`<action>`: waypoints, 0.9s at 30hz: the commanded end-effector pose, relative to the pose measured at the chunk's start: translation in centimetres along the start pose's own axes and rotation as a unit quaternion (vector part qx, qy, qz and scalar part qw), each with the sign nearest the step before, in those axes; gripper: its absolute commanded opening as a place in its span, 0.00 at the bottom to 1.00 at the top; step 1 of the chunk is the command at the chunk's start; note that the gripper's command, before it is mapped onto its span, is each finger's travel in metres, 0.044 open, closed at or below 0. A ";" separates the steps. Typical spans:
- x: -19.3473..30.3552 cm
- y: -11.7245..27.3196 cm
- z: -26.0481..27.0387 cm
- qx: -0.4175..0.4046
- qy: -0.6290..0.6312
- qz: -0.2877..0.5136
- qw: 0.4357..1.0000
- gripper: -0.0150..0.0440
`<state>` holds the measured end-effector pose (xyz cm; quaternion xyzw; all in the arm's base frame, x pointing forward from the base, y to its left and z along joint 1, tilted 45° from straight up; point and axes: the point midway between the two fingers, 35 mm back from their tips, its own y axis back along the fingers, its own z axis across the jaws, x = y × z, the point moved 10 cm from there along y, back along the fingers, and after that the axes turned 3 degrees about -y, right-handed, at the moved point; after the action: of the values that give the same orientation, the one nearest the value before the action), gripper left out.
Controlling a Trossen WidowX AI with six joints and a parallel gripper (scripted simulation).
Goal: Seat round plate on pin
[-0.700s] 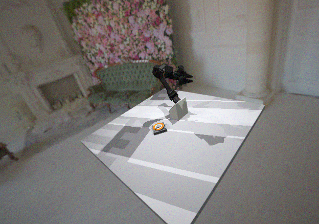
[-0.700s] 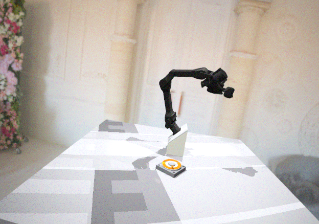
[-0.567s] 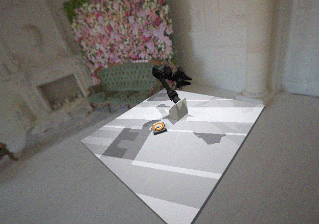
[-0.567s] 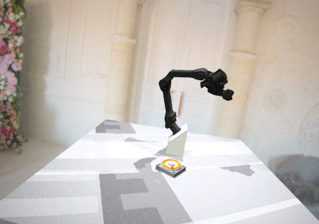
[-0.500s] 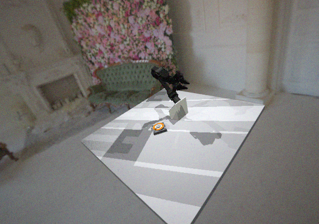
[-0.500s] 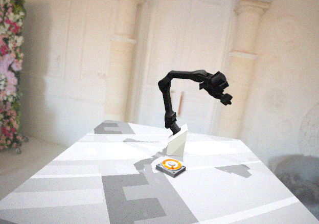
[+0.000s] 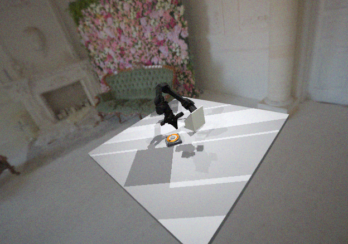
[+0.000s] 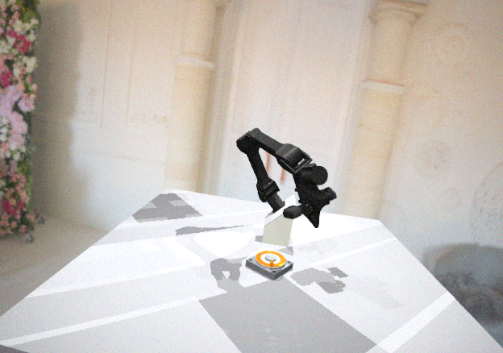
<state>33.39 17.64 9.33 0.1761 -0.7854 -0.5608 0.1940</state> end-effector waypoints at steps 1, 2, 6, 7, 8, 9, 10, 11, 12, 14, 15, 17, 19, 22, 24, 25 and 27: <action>1.3 -2.4 -5.1 0.100 -0.126 0.039 0.986 0.25; 1.8 -3.0 -6.6 0.132 -0.163 0.048 0.977 0.25; 3.3 -4.1 -10.1 0.201 -0.237 0.064 0.948 0.25; 3.6 -4.2 -10.7 0.214 -0.249 0.067 0.942 0.25; 3.7 -4.3 -10.9 0.218 -0.254 0.068 0.940 0.25; 3.7 -4.3 -10.9 0.218 -0.254 0.068 0.940 0.25; 3.7 -4.3 -10.9 0.218 -0.254 0.068 0.940 0.25; 3.7 -4.3 -10.9 0.218 -0.254 0.068 0.940 0.25; 3.7 -4.4 -10.9 0.218 -0.254 0.068 0.940 0.25; 3.9 -5.0 -11.2 0.218 -0.254 0.068 0.940 0.25; 4.0 -5.5 -11.5 0.218 -0.254 0.068 0.940 0.25; 4.4 -6.6 -12.0 0.218 -0.253 0.068 0.940 0.25; 4.8 -7.7 -12.6 0.219 -0.253 0.068 0.940 0.25; 5.1 -8.4 -13.0 0.219 -0.253 0.068 0.940 0.25; 5.1 -8.4 -13.0 0.219 -0.253 0.068 0.940 0.25; 5.1 -8.4 -12.9 0.219 -0.253 0.068 0.940 0.25; 5.0 -8.5 -12.8 0.219 -0.253 0.068 0.940 0.25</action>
<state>36.05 1.94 5.76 0.0085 -0.9213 -0.3882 -0.0199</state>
